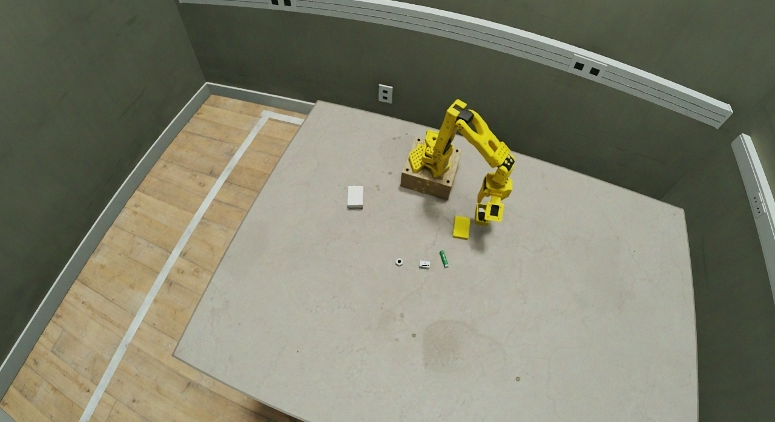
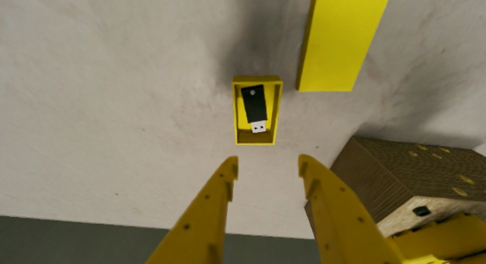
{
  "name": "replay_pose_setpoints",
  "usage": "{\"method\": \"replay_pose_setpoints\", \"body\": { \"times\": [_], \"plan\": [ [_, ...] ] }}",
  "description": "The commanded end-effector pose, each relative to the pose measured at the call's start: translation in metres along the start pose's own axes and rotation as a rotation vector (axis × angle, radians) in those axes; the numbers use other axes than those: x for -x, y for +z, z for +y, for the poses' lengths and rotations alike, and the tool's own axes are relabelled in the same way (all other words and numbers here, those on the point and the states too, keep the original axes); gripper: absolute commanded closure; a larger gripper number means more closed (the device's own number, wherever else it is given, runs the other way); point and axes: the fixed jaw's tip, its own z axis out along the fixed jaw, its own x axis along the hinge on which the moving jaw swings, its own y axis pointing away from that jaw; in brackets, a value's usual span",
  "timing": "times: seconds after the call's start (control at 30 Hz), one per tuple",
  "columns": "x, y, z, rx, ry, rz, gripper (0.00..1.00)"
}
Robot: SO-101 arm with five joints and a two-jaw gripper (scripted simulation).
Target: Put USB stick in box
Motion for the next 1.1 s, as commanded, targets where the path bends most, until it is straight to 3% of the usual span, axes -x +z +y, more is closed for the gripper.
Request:
{"method": "replay_pose_setpoints", "body": {
  "times": [0.0, 0.37, 1.07],
  "plan": [
    [-0.002, 0.001, 0.0, 0.005, 0.003, -0.001, 0.8],
    [0.001, 0.001, -0.003, 0.005, 0.003, -0.002, 0.8],
    [0.045, 0.001, -0.041, 0.005, -0.001, -0.004, 0.7]
  ]
}}
